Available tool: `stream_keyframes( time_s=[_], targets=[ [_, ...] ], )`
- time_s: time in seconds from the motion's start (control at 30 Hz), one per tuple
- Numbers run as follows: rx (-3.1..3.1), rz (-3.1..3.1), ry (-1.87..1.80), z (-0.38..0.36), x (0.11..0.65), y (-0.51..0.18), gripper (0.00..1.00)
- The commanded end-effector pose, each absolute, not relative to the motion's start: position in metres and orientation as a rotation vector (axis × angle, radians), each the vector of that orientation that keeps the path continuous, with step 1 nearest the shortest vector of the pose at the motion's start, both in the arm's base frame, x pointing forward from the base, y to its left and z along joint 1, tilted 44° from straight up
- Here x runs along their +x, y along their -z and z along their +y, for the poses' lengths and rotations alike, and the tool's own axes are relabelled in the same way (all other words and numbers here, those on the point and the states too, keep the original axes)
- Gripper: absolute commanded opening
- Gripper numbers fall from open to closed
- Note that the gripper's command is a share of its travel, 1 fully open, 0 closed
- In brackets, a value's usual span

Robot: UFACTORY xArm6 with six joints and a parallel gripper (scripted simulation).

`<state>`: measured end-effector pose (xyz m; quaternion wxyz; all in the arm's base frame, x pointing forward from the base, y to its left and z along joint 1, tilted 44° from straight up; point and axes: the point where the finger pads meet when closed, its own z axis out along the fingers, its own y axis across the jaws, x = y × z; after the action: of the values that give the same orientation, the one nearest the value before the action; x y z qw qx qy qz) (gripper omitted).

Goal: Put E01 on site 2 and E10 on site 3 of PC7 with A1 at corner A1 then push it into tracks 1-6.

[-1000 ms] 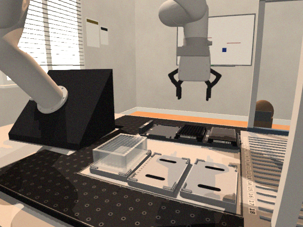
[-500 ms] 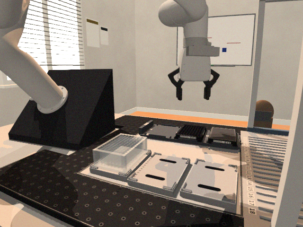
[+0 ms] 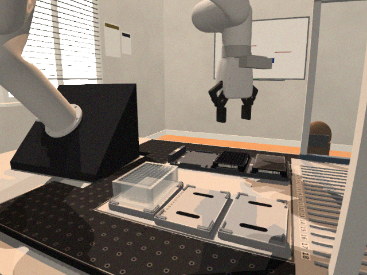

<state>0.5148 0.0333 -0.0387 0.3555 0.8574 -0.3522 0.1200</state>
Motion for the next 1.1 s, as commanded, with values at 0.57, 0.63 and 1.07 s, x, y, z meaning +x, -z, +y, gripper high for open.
stream_keyframes(
  time_s=[0.57,0.63,1.07],
  targets=[
    [2.369,-0.181,-0.009,0.035,0.516,0.037,1.00],
    [2.370,-0.176,-0.007,0.035,0.516,0.037,1.00],
    [2.371,0.220,0.152,-0.004,0.506,0.008,1.00]
  ],
)
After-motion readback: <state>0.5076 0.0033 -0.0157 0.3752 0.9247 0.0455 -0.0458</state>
